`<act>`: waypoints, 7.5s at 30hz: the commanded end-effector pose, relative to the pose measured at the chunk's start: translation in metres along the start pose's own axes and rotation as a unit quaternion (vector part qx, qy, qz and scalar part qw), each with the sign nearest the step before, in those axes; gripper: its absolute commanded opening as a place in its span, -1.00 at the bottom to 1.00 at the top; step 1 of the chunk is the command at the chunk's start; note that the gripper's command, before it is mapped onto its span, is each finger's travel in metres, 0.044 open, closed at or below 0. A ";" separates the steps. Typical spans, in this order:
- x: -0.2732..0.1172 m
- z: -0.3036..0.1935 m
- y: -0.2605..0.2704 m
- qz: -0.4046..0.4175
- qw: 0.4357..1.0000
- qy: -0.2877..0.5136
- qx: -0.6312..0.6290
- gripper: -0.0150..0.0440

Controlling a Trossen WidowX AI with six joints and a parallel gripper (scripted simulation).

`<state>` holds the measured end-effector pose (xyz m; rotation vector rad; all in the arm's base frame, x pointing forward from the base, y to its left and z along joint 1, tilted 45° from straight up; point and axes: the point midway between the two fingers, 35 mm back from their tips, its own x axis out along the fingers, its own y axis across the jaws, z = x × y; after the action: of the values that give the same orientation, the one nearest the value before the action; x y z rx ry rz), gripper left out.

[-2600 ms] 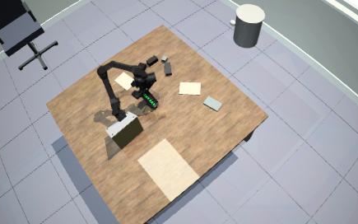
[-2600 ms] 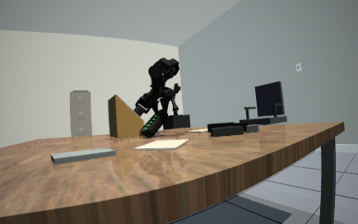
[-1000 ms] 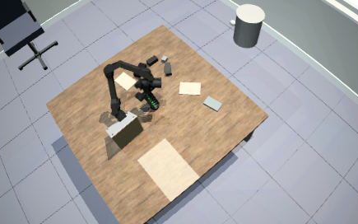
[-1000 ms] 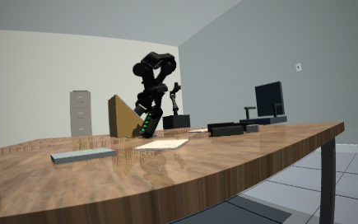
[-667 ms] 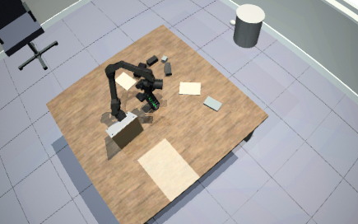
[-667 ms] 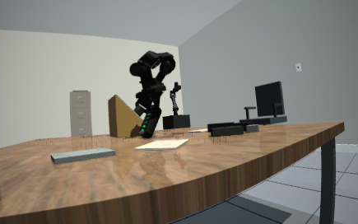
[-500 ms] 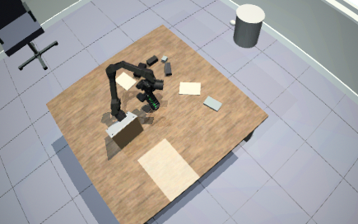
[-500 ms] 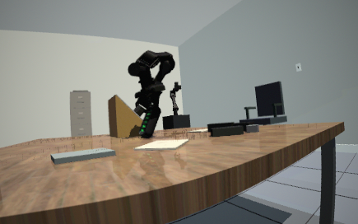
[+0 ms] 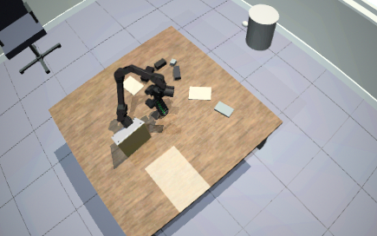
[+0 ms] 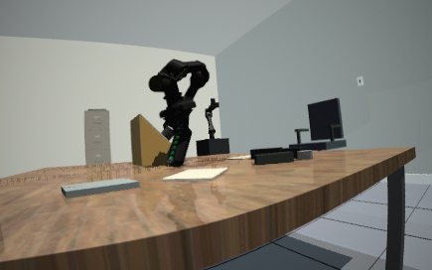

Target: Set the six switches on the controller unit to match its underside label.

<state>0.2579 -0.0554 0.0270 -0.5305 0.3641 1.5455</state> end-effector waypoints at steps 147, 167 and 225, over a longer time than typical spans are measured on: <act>-0.013 -0.118 -0.003 0.000 0.993 0.122 -0.009 0.65; -0.008 -0.133 -0.004 0.000 0.992 0.122 -0.009 0.65; 0.016 -0.172 -0.004 -0.001 0.992 0.123 -0.009 0.65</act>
<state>0.2806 -0.1392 -0.1223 -0.7531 0.5438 1.4768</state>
